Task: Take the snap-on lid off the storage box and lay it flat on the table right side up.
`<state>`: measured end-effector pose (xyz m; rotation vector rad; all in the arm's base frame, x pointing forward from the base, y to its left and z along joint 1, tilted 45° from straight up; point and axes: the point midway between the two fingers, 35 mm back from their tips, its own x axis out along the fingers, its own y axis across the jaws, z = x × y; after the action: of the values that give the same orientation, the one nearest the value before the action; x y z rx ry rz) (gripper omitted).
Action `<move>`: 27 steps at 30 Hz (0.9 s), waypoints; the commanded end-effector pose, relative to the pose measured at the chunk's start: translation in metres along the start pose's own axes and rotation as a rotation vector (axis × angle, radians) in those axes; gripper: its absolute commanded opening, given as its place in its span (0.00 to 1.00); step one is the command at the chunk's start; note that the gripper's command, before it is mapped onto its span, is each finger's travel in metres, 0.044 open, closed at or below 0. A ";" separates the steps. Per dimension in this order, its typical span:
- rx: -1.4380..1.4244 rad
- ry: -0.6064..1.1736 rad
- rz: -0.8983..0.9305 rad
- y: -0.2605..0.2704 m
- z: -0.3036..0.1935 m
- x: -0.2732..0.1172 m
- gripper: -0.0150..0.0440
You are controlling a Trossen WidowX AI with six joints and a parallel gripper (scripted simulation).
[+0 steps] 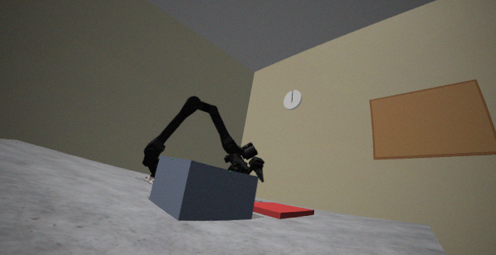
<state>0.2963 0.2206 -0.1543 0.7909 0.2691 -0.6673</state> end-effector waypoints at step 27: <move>-0.002 -0.004 -0.002 -0.004 0.000 -0.044 1.00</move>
<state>0.2614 0.2343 -0.1403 0.7799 0.2646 -0.6672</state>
